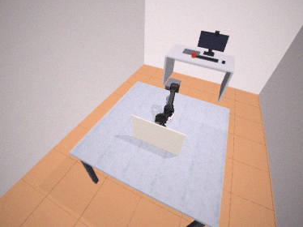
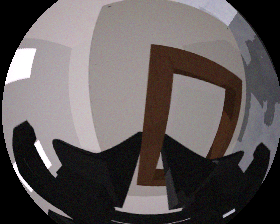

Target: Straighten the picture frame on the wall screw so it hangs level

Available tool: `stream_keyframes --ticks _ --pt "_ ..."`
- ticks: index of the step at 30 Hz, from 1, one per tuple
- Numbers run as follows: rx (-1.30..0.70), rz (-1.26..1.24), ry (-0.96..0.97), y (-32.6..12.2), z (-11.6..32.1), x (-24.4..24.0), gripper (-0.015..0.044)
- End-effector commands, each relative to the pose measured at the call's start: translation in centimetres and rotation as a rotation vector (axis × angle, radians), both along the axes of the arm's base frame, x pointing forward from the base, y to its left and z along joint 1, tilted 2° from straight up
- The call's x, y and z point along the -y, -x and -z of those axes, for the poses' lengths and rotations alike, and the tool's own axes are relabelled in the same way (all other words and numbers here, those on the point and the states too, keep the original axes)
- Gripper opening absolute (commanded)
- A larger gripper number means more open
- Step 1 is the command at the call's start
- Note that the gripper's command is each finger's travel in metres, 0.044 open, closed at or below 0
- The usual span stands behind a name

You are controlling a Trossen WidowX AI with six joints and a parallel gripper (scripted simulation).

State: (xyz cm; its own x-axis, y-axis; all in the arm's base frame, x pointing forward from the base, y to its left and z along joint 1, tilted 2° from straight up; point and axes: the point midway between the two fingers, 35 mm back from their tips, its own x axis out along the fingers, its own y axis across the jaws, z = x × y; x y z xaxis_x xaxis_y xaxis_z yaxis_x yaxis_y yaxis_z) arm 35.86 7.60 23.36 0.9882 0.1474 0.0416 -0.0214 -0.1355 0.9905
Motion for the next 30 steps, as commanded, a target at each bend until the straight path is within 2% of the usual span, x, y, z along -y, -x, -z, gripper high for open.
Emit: stream_keyframes --ticks 1,30 --pt "0.017 0.003 -0.005 -0.05 -0.64 0.00 0.0000" --pt "0.017 0.003 -0.005 0.06 -0.78 -0.64 0.0000"
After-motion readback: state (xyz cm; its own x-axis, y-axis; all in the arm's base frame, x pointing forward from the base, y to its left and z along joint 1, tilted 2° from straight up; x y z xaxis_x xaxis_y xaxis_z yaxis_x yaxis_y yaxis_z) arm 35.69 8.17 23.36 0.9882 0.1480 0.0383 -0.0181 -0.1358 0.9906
